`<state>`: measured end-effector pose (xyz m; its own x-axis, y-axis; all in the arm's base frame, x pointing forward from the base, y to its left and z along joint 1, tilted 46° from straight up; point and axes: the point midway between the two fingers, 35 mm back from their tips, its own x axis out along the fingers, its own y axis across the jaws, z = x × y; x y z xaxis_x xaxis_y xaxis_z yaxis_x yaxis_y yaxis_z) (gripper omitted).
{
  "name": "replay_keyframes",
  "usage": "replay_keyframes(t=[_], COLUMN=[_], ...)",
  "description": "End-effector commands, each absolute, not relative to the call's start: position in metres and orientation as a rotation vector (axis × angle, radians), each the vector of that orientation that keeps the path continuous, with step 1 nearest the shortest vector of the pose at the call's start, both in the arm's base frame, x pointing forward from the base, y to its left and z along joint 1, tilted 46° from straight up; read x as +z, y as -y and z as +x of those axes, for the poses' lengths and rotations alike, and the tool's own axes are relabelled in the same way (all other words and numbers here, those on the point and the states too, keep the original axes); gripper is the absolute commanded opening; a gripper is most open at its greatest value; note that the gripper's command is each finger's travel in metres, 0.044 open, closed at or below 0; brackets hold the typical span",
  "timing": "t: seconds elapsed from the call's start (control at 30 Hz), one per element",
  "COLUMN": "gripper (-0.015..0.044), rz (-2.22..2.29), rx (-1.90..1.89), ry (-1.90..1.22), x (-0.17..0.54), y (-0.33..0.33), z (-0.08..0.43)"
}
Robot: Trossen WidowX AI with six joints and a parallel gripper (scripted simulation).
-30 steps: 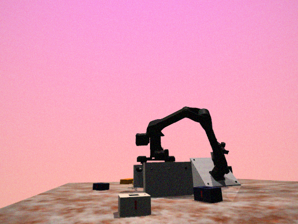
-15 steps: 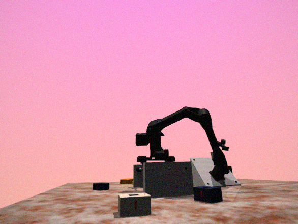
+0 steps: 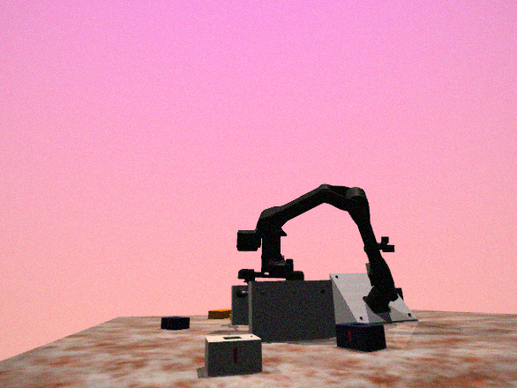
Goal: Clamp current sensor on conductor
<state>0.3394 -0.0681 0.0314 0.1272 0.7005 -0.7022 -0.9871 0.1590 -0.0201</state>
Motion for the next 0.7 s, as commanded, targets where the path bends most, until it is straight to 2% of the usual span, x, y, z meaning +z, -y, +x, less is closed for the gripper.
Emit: replay_keyframes(t=[0.0,0.3,0.67], gripper=[0.0,0.0,0.0], rz=[-0.574,-0.604,-0.604], rx=[1.265,1.121,1.141], ry=[-0.608,-0.55,-0.559], x=[0.0351,0.043,0.0407], y=[0.0715,0.0789,0.078], z=[0.3394,0.3377,0.3388])
